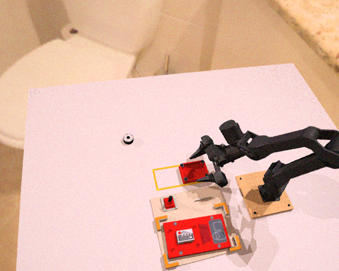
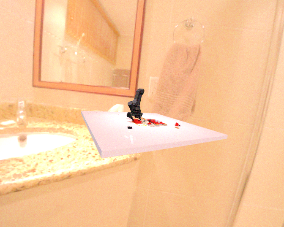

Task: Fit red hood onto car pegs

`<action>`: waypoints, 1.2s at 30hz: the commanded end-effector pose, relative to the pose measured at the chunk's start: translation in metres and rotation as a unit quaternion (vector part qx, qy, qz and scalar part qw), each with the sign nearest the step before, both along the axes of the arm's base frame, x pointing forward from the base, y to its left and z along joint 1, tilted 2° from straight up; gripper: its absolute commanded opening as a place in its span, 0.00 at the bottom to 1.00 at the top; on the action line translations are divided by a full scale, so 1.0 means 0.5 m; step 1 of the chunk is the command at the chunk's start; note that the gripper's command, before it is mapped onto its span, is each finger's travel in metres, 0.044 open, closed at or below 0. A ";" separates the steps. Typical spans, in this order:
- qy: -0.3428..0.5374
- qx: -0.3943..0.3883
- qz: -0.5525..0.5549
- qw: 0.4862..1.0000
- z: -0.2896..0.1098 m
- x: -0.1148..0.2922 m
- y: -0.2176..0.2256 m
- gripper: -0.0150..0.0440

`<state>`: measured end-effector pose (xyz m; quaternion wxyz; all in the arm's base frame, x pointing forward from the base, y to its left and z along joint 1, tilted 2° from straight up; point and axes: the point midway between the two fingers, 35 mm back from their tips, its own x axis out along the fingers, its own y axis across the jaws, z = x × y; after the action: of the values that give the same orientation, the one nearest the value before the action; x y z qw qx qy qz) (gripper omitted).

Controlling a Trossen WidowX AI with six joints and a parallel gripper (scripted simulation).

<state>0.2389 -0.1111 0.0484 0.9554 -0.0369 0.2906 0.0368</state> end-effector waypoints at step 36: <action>0.000 0.000 0.000 1.000 -0.024 0.000 -0.001 0.76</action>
<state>0.2388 -0.1112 0.0362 0.9554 -0.0365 0.2906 0.0371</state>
